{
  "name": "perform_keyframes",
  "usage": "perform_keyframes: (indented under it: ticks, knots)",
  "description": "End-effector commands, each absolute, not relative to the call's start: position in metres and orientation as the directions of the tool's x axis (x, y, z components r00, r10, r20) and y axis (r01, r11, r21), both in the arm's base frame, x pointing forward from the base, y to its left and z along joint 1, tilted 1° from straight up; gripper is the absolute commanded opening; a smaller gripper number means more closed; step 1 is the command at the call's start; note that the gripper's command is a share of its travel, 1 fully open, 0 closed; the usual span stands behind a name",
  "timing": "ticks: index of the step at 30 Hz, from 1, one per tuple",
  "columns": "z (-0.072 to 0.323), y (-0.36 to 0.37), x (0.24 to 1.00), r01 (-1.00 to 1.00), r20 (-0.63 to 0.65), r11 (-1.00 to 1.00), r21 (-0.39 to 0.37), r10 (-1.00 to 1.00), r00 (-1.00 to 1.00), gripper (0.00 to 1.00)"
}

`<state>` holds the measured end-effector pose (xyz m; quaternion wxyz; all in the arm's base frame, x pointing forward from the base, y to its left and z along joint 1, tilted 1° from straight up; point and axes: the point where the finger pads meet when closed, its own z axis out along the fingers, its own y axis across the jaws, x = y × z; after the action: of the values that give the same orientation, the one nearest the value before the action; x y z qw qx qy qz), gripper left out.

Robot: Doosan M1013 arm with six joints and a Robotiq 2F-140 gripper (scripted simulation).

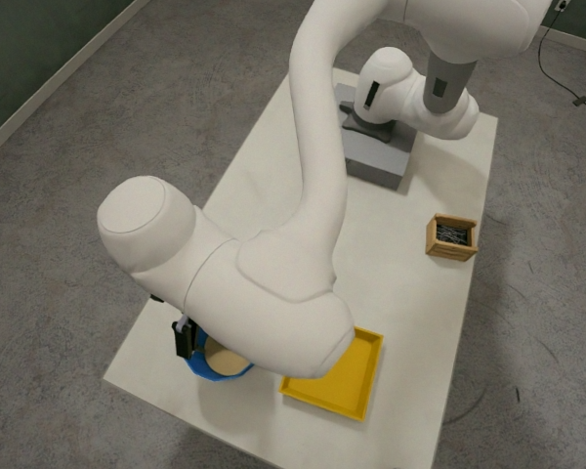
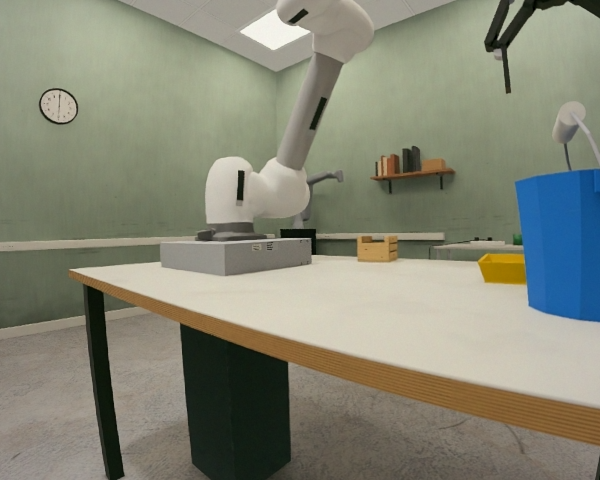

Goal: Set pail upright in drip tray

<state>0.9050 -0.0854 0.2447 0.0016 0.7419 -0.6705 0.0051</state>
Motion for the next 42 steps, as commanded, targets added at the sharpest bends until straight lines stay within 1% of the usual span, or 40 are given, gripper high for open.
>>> perform_keyframes:
  ticks: [1, 28, 42]
  knots:
    - [0.233, -0.090, 0.904, -0.996, 0.014, -0.094, 0.003, -0.995, 0.094, 1.00]
    - [0.178, -0.091, 0.905, -0.996, 0.014, -0.094, 0.003, -0.995, 0.094, 1.00]
    - [0.168, -0.091, 0.904, -0.996, 0.013, -0.094, 0.005, -0.995, 0.094, 1.00]
